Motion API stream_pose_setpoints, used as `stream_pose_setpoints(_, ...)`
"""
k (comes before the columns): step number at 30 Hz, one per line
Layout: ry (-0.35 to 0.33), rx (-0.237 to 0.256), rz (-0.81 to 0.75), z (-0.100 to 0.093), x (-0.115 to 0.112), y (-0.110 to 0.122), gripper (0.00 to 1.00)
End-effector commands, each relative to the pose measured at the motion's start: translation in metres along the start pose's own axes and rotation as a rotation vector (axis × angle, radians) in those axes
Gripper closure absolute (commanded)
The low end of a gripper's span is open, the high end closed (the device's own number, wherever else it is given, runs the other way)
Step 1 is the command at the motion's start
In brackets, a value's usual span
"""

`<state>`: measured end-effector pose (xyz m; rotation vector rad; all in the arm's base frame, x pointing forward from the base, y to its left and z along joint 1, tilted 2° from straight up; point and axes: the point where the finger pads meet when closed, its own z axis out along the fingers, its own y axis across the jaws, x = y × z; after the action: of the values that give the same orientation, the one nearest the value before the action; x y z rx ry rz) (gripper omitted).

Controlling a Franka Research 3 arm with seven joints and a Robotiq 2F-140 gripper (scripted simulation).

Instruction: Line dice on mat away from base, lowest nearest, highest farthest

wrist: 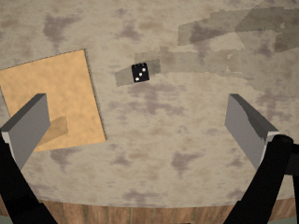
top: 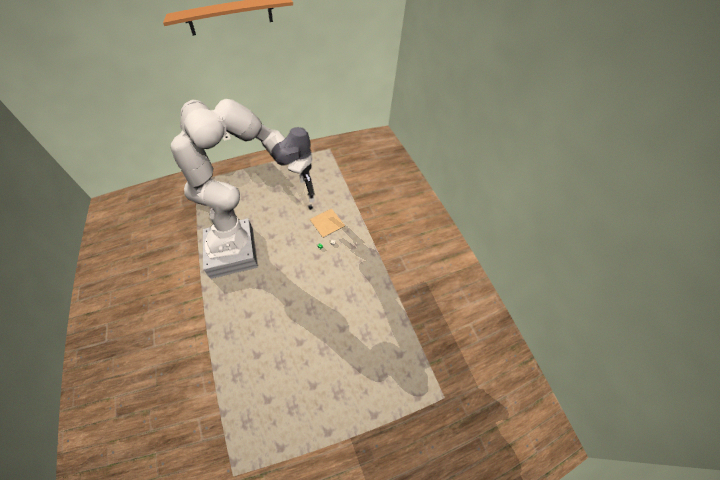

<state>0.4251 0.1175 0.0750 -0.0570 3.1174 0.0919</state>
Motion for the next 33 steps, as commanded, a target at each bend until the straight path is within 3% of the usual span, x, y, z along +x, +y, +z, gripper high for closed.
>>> stream_pose_setpoints(1,0.018,0.023,0.073,0.0001,0.007,-0.0021,0.0)
stream_pose_setpoints(33,0.02,0.022,0.018,0.0023,0.0042,-0.0001,0.0)
